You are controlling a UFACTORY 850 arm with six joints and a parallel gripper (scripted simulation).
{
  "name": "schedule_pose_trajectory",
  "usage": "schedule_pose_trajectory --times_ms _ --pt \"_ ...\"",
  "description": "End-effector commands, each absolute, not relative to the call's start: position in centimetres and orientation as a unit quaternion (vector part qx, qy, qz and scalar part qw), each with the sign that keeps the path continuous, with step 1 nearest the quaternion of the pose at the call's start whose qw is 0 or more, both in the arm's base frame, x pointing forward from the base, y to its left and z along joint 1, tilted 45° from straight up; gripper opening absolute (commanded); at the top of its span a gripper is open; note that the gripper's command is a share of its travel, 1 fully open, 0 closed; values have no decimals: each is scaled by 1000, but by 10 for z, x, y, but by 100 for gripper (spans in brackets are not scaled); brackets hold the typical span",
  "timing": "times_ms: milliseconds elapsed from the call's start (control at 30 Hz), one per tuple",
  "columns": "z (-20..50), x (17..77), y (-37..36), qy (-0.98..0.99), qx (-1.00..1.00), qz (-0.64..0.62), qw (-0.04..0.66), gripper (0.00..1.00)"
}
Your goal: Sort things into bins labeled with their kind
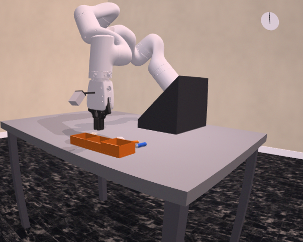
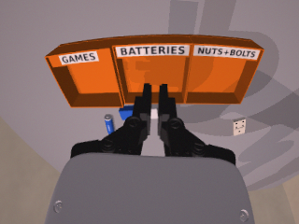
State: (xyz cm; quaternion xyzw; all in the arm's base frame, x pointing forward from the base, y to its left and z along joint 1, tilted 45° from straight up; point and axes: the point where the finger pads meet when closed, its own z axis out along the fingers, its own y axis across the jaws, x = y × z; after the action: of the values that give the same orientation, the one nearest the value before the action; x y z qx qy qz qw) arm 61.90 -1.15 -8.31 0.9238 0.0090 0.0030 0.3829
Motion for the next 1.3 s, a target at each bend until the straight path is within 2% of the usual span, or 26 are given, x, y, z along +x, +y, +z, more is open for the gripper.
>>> schedule_pose_trajectory --times_ms 0,667,1267 --pt "-86 620 -14 9 924 4 383 7" --pt "-120 621 -48 9 924 4 383 7" --pt "-120 621 -48 9 924 4 383 7"
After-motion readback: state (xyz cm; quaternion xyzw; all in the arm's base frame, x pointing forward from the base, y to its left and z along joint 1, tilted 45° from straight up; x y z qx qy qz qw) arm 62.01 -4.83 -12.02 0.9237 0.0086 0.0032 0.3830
